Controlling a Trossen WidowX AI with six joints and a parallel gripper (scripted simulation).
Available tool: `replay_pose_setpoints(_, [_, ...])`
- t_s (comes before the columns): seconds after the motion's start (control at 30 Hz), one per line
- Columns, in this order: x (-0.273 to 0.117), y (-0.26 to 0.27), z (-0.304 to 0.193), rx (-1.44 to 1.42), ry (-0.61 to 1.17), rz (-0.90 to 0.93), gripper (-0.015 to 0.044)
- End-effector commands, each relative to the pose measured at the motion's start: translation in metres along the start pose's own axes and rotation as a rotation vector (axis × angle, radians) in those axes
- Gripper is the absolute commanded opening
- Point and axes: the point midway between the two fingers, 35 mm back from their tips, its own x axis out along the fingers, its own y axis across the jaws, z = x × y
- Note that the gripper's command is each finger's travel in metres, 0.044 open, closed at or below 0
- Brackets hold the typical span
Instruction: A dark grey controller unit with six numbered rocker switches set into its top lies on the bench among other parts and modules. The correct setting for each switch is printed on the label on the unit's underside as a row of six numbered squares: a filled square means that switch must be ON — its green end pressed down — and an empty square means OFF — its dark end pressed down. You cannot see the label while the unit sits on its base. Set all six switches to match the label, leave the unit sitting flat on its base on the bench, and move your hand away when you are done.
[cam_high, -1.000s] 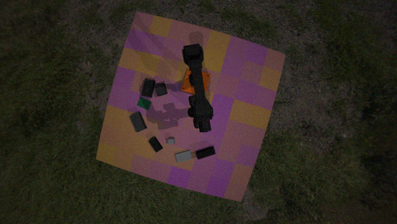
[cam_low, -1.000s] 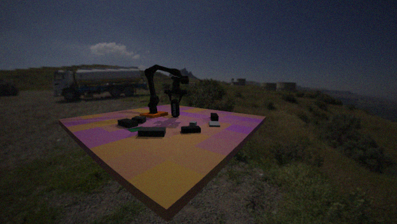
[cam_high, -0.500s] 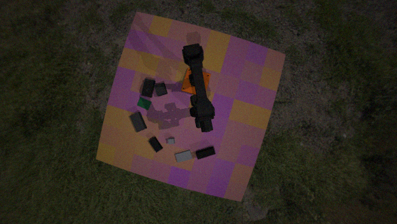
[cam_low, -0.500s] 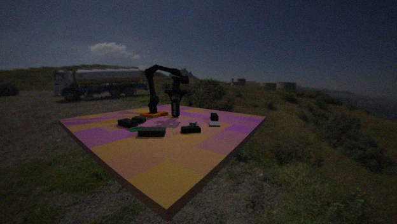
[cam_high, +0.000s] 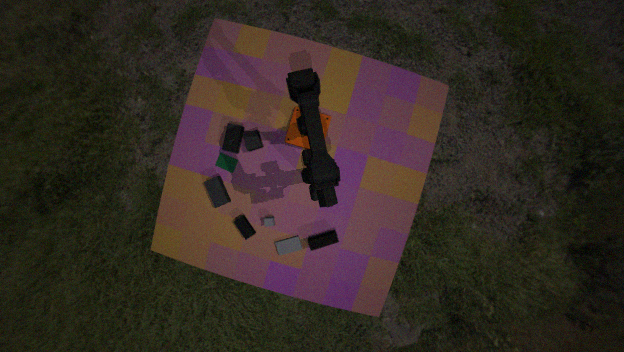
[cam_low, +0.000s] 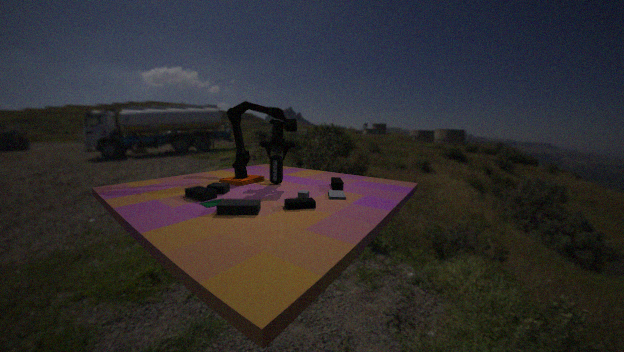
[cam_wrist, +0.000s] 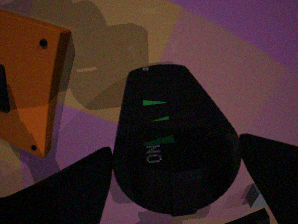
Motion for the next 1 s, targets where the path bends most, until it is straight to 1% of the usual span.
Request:
replay_pose_setpoints(0.0, [0.002, 0.001, 0.008, -0.001, -0.034, 0.010, 0.0338])
replay_pose_setpoints(0.97, [0.001, 0.001, 0.030, 0.000, -0.108, 0.010, 0.0338])
